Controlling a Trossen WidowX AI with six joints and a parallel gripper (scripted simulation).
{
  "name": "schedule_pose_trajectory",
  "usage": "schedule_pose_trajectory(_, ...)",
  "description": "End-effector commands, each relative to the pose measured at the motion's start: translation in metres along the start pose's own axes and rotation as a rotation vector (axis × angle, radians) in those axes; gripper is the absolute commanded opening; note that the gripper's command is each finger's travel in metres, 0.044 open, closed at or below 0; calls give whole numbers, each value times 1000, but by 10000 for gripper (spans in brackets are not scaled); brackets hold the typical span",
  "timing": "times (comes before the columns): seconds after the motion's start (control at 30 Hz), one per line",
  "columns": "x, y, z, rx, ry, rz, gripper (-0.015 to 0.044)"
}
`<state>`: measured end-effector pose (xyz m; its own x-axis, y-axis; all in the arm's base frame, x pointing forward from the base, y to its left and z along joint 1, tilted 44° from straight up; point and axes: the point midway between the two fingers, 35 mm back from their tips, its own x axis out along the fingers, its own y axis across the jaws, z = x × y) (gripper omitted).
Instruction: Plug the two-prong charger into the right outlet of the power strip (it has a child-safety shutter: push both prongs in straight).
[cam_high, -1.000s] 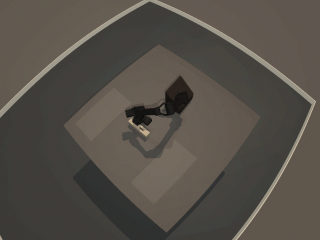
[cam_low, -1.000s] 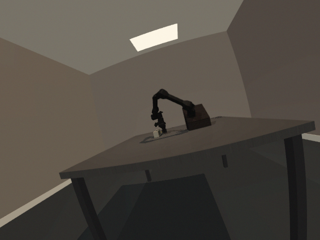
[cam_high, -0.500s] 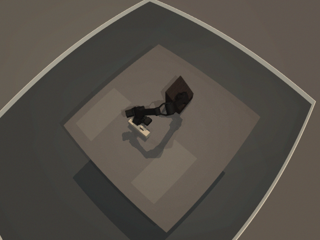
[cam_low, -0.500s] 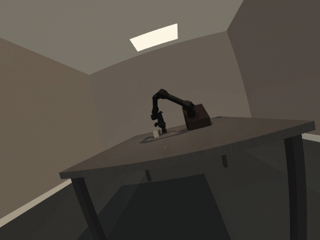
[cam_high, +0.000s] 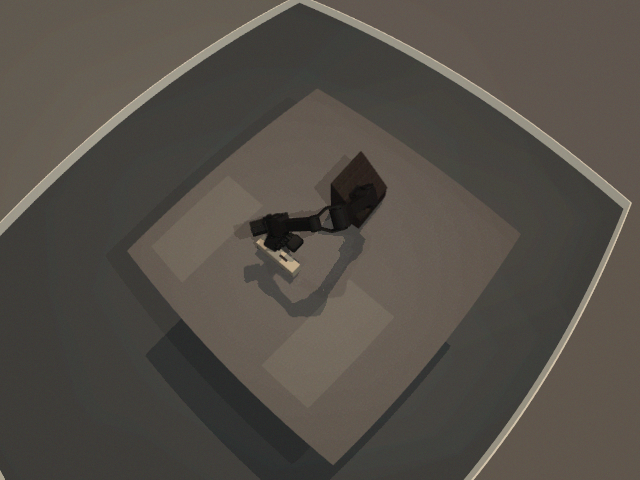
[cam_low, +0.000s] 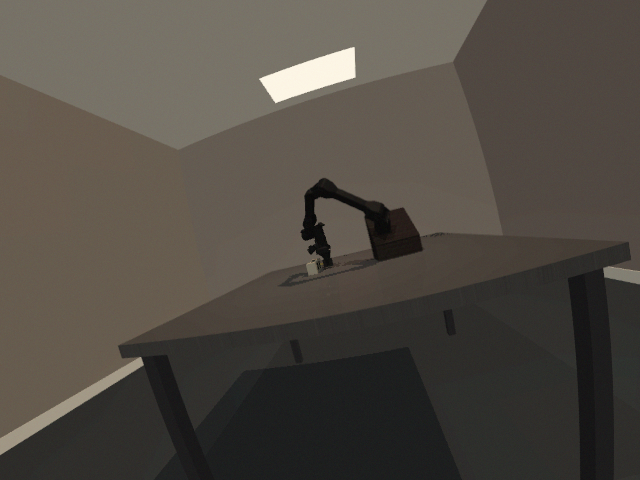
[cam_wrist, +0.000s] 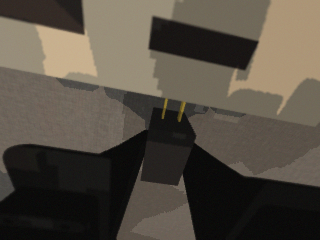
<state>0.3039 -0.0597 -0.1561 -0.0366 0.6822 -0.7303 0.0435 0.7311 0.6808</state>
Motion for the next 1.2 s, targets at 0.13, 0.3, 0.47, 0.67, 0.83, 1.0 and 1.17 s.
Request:
schedule_pose_trajectory(0.13,0,1,3,7,-1,6,0)
schedule_pose_trajectory(0.3,0,1,4,7,-1,6,0)
schedule_pose_trajectory(0.47,0,1,4,7,-1,6,0)
schedule_pose_trajectory(0.67,0,1,5,7,-1,6,0)
schedule_pose_trajectory(0.83,0,1,7,7,-1,6,0)
schedule_pose_trajectory(1.0,0,1,9,7,-1,6,0)
schedule_pose_trajectory(1.17,-1,1,10,7,-1,6,0)
